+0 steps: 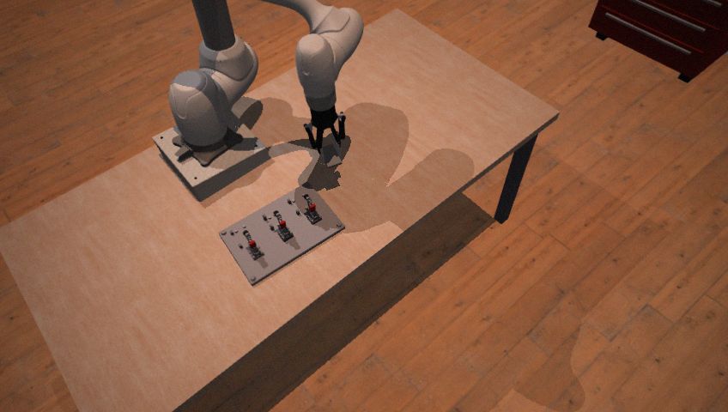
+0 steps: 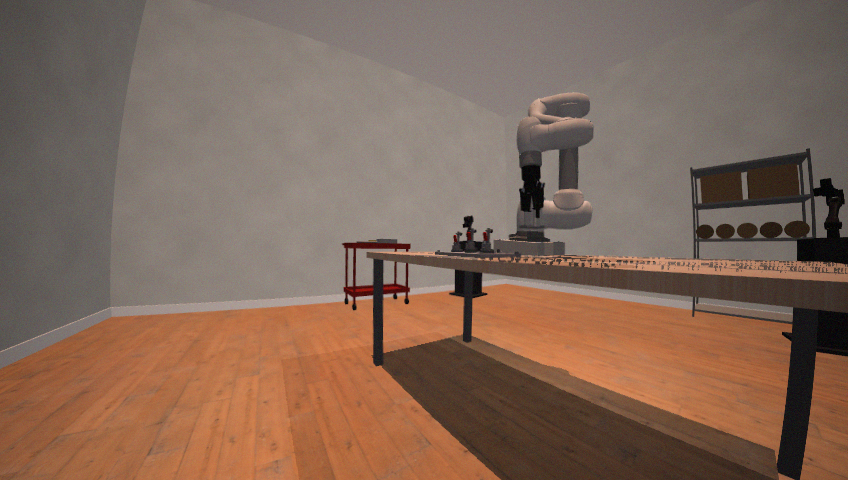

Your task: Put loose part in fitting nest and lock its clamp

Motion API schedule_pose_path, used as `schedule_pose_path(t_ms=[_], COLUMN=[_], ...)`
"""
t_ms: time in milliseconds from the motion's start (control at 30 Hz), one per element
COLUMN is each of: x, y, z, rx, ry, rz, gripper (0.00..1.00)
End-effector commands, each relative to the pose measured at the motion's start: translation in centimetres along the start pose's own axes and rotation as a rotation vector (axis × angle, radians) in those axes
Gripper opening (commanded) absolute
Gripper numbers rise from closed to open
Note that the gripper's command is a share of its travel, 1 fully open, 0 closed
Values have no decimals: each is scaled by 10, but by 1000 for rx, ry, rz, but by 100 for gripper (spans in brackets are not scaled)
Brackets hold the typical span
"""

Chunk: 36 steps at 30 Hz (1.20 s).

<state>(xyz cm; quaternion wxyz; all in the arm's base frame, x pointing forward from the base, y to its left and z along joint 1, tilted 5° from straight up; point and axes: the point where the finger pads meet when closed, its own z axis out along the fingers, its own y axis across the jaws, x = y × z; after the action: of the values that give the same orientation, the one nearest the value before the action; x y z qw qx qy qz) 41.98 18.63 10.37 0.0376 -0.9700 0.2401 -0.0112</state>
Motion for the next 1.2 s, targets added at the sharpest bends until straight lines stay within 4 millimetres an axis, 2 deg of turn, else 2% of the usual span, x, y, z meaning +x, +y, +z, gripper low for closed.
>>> schedule_pose_path(t_ms=[0,300,633,1167], x=[0,0,0,1], y=[0,0,0,0], z=[0,0,0,1], rx=[0,0,0,0], ry=[0,0,0,0], rz=[0,-20,-219,-229], gripper=[10,10,10,10])
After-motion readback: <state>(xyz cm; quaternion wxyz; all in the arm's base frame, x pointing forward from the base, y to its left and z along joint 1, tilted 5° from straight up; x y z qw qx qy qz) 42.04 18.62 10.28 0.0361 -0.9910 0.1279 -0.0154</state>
